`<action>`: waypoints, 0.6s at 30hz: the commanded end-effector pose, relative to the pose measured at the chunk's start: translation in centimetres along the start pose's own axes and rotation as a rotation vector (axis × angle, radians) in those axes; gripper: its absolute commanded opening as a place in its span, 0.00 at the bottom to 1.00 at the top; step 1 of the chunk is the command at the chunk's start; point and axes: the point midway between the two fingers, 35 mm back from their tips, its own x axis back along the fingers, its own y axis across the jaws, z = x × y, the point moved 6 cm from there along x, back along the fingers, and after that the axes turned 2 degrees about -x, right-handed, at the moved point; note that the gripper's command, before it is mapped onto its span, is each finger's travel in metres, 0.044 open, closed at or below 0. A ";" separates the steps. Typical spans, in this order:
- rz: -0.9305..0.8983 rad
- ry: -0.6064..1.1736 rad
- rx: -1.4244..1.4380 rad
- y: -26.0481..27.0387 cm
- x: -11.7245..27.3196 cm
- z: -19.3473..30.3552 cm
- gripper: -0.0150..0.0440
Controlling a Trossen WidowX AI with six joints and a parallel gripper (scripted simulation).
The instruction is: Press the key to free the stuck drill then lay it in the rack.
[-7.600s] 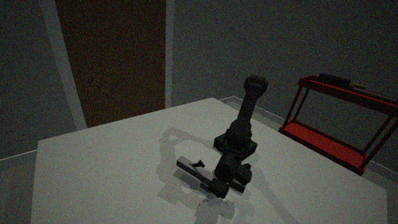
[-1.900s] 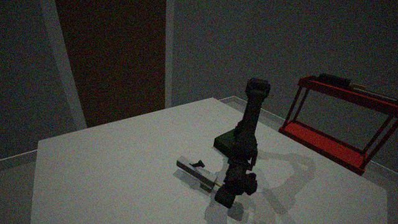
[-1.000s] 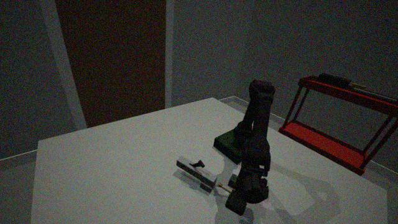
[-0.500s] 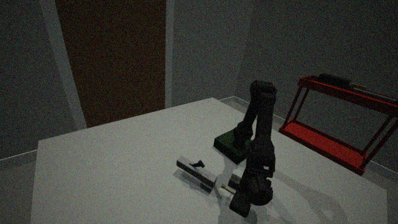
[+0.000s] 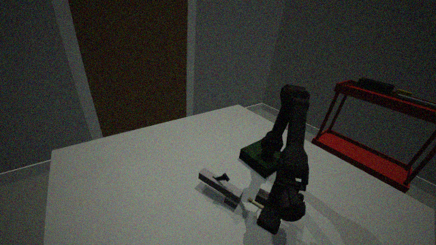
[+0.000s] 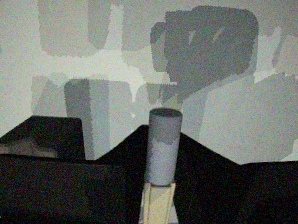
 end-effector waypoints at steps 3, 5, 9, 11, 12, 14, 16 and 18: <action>0.003 -0.001 -0.003 0.0 0.4 0.0 0.25; 0.003 -0.001 -0.003 0.0 0.5 0.0 0.25; 0.003 -0.001 -0.003 0.1 0.7 0.1 0.25; 0.003 -0.001 -0.003 0.1 0.8 0.1 0.25; 0.003 -0.001 -0.003 0.1 0.9 0.1 0.25; 0.003 -0.001 -0.003 0.1 1.0 0.1 0.25; 0.003 -0.001 -0.003 0.1 1.1 0.1 0.25; 0.003 -0.001 -0.003 0.1 1.2 0.1 0.25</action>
